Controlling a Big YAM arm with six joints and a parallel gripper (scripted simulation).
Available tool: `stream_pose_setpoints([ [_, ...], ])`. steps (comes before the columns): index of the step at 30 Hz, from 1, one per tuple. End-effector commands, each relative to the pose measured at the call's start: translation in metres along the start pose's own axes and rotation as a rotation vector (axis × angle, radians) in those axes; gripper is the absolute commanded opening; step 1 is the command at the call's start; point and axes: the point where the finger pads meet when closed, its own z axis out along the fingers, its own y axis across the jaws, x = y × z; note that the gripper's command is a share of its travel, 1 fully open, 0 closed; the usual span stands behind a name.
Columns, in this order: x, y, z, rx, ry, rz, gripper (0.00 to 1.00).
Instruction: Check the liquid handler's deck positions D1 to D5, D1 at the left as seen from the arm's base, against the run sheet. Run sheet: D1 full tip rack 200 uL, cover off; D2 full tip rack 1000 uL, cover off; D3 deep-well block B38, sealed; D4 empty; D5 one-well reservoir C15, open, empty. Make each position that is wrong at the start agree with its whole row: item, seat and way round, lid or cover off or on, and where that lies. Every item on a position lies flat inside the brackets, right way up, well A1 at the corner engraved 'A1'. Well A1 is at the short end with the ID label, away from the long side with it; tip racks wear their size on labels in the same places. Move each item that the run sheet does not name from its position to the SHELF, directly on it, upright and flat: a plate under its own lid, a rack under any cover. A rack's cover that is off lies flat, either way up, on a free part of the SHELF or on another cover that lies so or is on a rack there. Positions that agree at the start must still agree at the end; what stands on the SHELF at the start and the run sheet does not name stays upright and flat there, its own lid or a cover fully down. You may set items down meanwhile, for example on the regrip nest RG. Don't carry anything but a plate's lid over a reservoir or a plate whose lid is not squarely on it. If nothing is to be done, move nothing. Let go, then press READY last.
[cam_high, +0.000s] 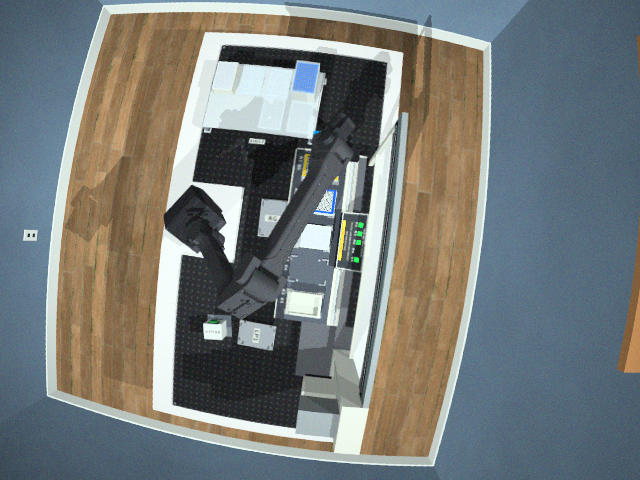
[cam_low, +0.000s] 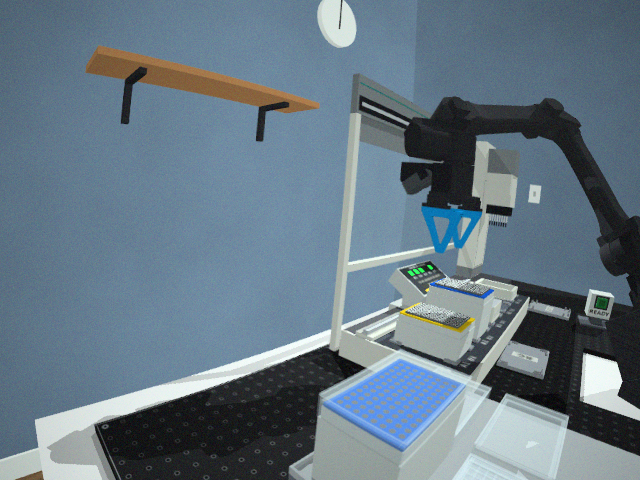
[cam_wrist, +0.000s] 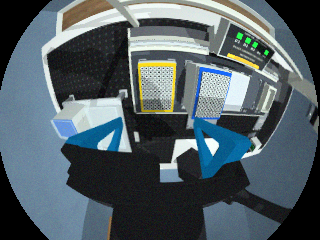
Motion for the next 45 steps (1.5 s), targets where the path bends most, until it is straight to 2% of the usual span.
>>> stream_pose_setpoints([
  [1,-0.013,0.011,-0.035,-0.054,-0.036,0.026,1.00],
  [5,-0.013,0.011,-0.035,-0.054,-0.036,0.026,1.00],
  [6,0.008,0.005,-0.021,-0.023,-0.016,0.017,0.00],
  [9,0.019,0.007,-0.023,-0.045,-0.026,0.096,0.00],
  [20,0.074,0.007,-0.019,-0.044,-0.019,0.313,0.00],
  [22,0.074,0.007,-0.019,-0.044,-0.019,0.313,0.00],
  [23,0.082,0.009,-0.014,-0.028,-0.017,0.322,0.00],
  [26,0.095,0.008,-0.018,-0.043,-0.014,0.392,0.00],
  [37,0.155,0.010,-0.007,-0.017,-0.007,0.589,0.00],
  [39,0.155,0.010,-0.007,-0.017,-0.007,0.589,0.00],
  [40,0.154,0.016,-0.013,-0.035,-0.008,0.602,0.00],
  [41,0.165,0.011,-0.007,-0.021,-0.006,0.592,0.00],
  [43,0.168,0.010,-0.007,-0.014,-0.007,0.588,0.00],
  [45,0.165,0.013,-0.011,-0.025,-0.006,0.595,0.00],
])
